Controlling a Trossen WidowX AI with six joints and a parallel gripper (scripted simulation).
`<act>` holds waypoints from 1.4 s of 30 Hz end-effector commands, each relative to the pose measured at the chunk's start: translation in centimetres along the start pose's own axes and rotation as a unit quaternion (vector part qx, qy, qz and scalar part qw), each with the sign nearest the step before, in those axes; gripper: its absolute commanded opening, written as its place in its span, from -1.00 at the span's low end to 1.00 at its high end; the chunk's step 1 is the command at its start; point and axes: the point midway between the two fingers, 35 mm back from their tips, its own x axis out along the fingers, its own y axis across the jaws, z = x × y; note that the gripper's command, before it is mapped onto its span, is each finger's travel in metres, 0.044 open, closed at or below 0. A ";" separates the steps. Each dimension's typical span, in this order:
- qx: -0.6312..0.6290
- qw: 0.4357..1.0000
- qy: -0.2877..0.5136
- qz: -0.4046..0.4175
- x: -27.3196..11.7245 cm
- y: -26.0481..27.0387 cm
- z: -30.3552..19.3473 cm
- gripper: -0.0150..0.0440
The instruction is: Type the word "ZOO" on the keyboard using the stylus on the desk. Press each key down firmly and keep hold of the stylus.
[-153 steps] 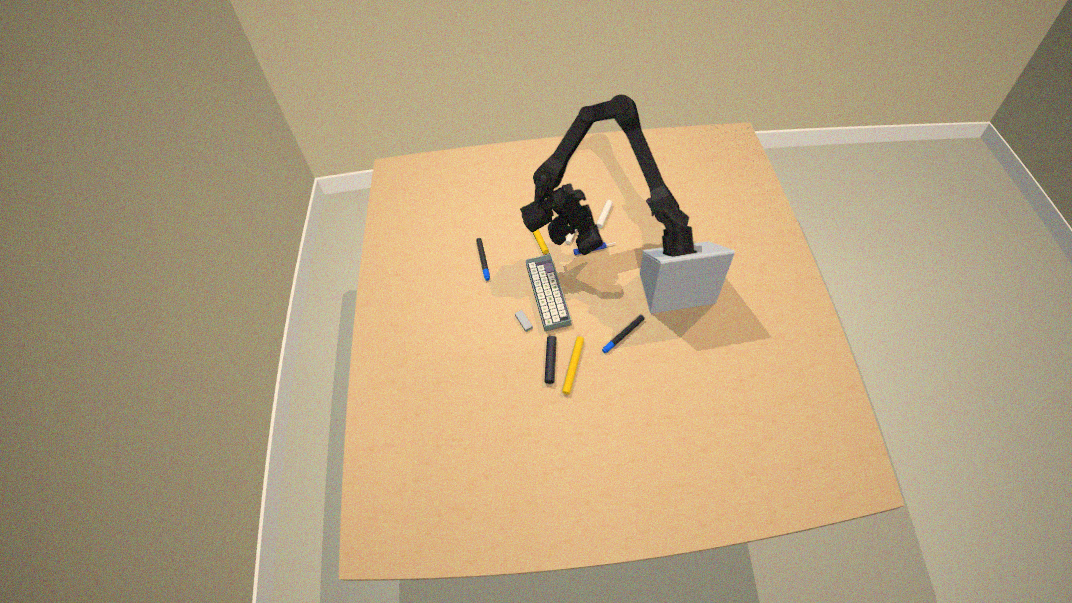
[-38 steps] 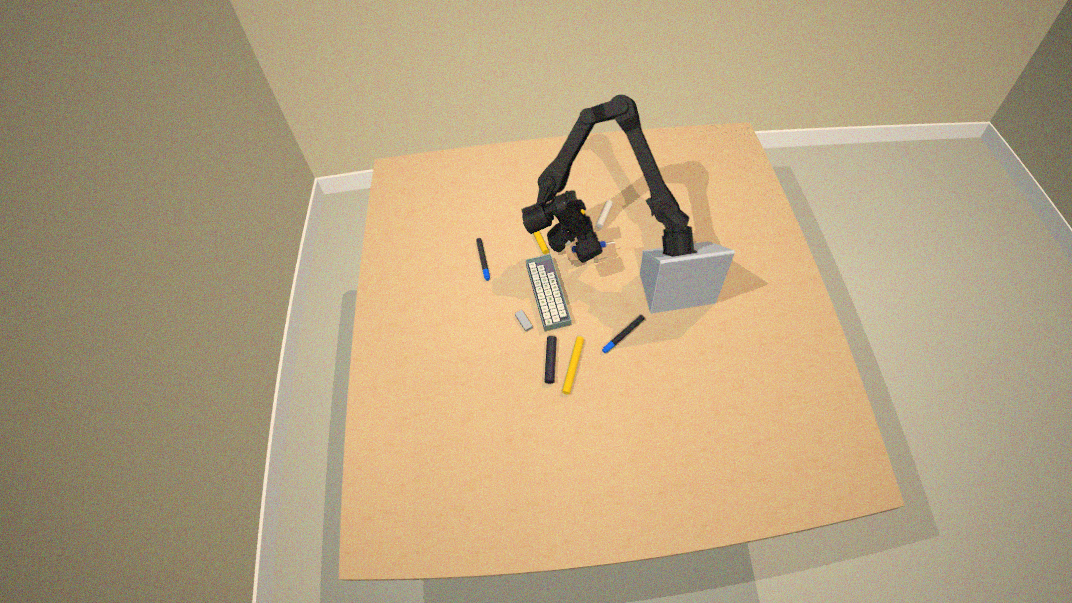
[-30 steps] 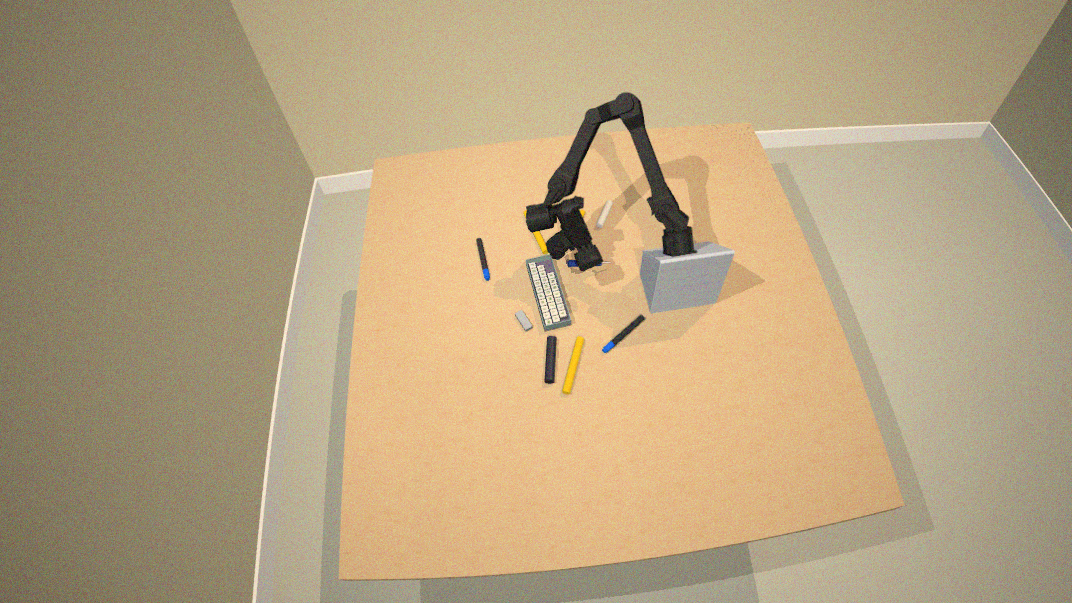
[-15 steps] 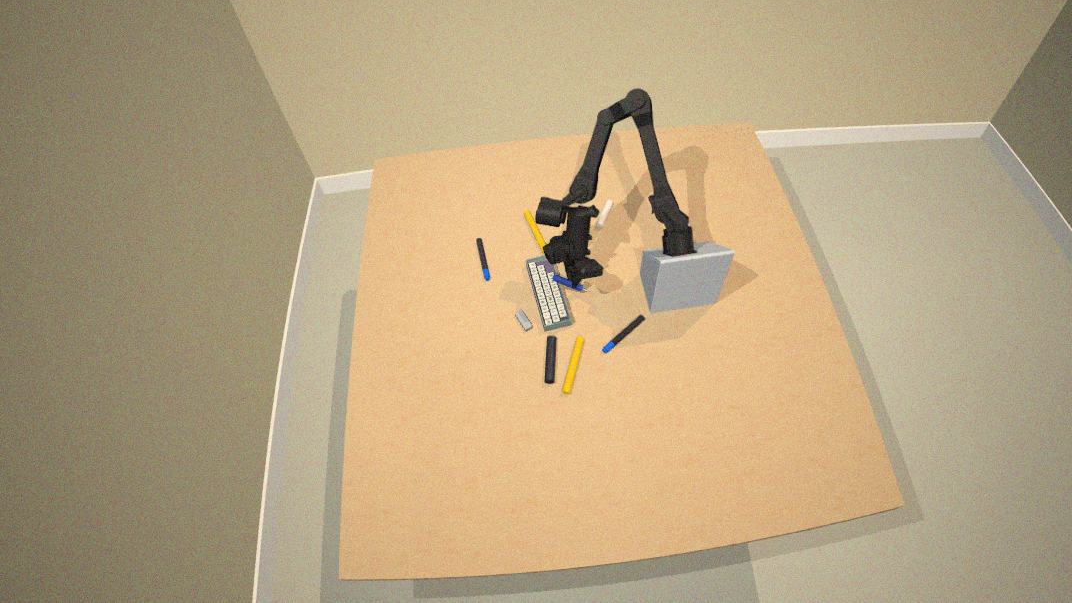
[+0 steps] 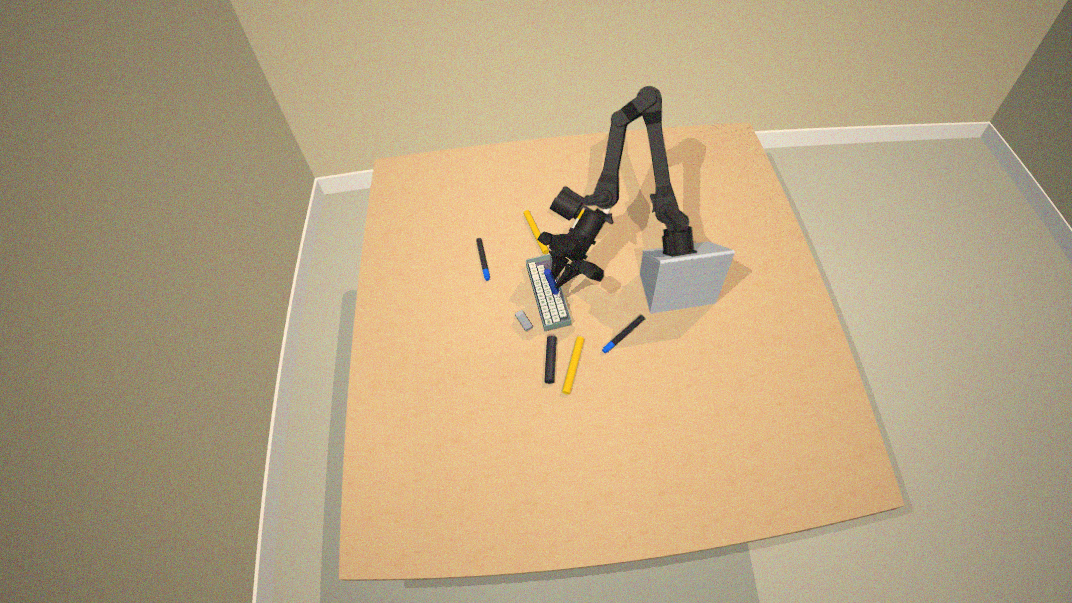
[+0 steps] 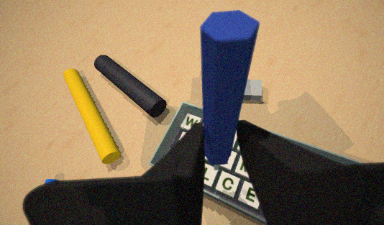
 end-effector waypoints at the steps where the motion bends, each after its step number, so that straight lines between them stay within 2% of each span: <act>1: -0.055 0.996 -0.064 -0.019 -0.7 0.3 1.8 -0.49; 26: -0.058 0.996 -0.066 -0.020 1.3 -0.1 -1.0 -0.49; 29: -0.058 0.996 -0.066 -0.020 1.5 -0.1 -1.0 -0.22; 42: -0.058 0.996 -0.066 -0.020 1.9 -0.2 -1.6 -0.22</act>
